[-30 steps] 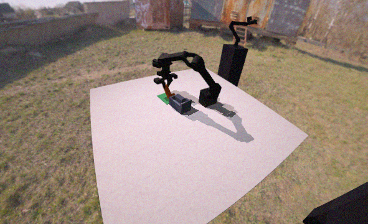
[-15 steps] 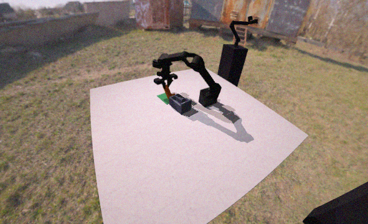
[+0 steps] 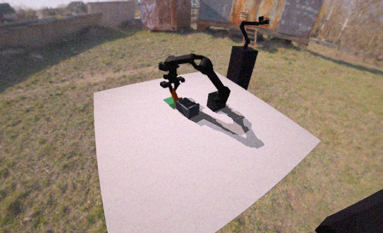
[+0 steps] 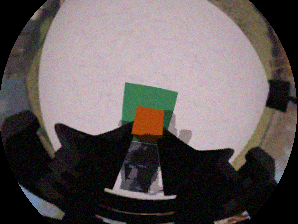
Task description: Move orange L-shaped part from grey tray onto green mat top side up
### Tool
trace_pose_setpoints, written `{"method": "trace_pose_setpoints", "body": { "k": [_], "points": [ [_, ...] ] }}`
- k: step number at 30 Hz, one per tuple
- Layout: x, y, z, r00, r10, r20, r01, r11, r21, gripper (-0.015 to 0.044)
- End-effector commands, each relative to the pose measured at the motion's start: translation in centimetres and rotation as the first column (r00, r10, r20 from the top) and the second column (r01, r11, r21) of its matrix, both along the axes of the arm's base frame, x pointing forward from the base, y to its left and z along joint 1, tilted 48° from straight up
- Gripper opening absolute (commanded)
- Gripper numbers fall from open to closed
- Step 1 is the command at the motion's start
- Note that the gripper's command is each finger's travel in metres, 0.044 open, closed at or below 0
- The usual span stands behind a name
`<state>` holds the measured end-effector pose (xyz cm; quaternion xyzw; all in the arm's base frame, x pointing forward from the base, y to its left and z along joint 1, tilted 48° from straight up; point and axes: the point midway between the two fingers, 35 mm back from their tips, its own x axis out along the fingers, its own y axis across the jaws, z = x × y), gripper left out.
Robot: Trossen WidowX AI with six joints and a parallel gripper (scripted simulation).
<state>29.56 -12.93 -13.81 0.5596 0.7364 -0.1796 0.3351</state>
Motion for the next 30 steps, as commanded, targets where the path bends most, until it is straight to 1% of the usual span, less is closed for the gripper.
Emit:
{"method": "trace_pose_setpoints", "body": {
  "k": [1,5,8,14,30],
  "points": [
    [0.0,0.0,0.0,1.000,0.000,0.000,0.000,1.000,0.000,0.0210],
    [0.2,-0.4,0.3,1.000,0.000,0.000,0.000,1.000,0.000,0.0315],
    [0.6,-1.9,1.6,1.000,-0.002,-0.001,0.002,1.000,-0.001,0.0394],
    [1.2,-5.9,5.8,1.000,-0.007,-0.006,0.007,1.000,-0.001,0.0400],
    [1.2,-6.0,5.5,1.000,-0.024,0.000,0.024,1.000,-0.007,0.0400]
  ]
}}
